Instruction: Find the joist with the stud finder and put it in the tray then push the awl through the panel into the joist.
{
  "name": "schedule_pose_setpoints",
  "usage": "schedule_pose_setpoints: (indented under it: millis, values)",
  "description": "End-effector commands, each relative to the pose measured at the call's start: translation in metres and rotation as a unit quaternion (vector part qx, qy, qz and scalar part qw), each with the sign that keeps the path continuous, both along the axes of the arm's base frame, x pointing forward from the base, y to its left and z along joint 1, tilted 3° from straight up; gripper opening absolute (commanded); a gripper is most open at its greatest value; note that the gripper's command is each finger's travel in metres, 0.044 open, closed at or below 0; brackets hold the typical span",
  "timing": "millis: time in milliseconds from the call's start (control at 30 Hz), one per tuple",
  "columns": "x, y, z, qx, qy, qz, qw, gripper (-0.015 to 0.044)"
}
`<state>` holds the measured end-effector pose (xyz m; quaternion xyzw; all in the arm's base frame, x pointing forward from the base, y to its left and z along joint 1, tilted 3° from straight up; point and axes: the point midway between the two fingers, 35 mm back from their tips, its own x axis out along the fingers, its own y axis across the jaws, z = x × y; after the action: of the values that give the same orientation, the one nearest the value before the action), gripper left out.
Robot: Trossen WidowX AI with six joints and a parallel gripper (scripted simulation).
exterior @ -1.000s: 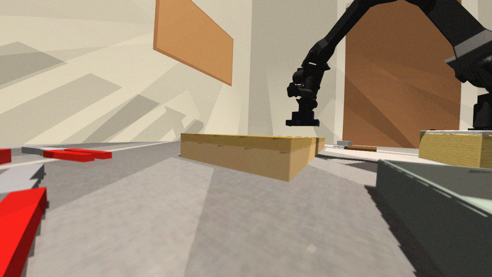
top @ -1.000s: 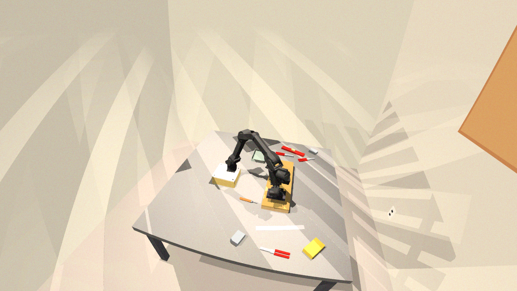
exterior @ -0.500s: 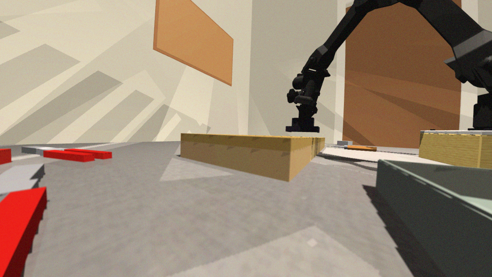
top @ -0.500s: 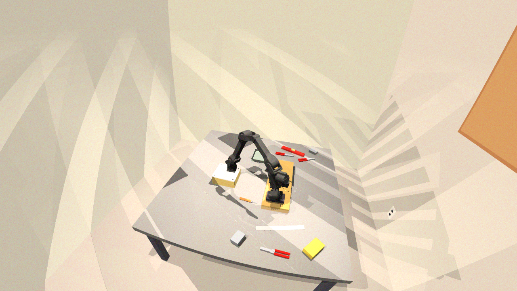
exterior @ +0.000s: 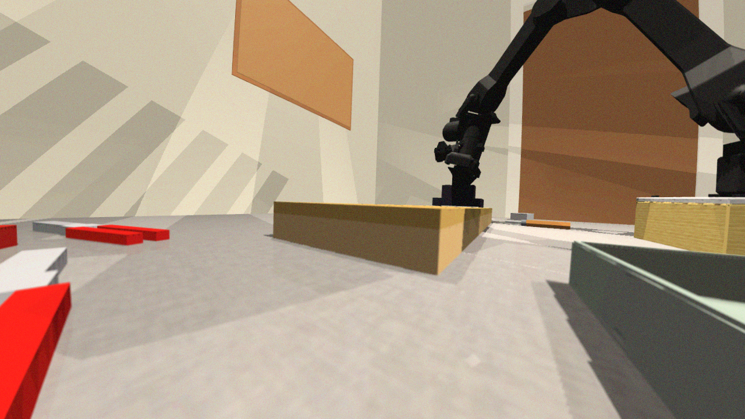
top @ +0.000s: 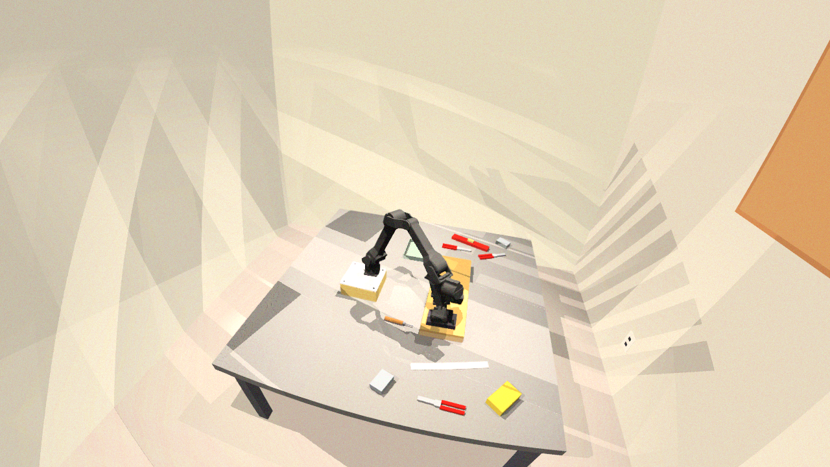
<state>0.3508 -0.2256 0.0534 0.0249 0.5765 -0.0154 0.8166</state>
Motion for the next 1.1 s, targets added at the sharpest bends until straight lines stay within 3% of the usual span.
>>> schedule_pose_setpoints:
  millis: [0,1067]
  values:
    - [0.0,0.0,-0.003,0.0,0.0,-0.003,1.0,0.0]
    - [0.006,0.077,-0.001,0.003,0.0,-0.003,1.0,0.0]
